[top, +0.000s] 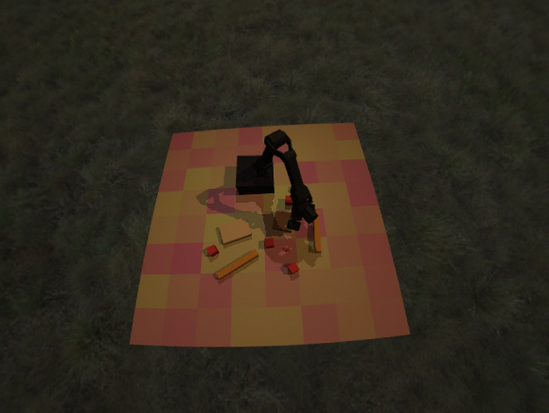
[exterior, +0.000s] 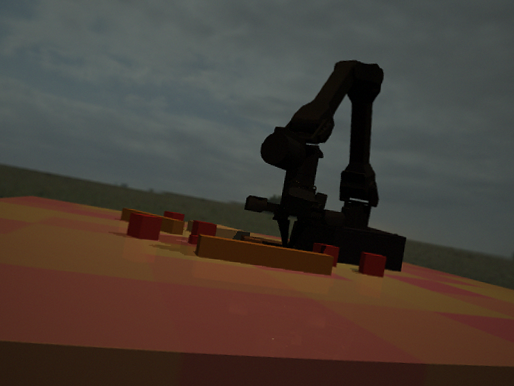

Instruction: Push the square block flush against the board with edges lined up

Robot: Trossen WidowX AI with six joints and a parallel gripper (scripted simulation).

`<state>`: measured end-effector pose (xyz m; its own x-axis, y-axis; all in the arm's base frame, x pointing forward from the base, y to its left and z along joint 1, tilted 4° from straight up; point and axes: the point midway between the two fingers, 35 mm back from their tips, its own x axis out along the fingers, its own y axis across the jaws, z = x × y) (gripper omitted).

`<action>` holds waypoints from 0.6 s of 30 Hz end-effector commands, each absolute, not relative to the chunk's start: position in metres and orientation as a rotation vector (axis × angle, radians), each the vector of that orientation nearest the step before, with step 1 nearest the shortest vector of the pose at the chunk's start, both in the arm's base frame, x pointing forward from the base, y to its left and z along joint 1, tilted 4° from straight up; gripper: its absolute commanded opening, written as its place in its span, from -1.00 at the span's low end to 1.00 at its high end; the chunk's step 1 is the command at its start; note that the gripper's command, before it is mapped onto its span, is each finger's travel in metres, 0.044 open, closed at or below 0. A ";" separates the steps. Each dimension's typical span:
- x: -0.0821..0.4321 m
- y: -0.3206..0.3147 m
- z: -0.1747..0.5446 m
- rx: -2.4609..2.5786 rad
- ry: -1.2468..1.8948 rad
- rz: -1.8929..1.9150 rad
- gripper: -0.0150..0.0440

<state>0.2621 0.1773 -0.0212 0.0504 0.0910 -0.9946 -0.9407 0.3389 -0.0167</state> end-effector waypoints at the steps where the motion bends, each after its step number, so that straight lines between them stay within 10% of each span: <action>1: 0.259 0.170 -0.023 -0.903 1.264 0.974 -0.49; 18: 0.255 0.147 -0.025 -0.904 1.266 0.973 -0.49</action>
<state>0.2580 0.1536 -0.0237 0.0494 0.0894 -0.9948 -0.9407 0.3388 -0.0162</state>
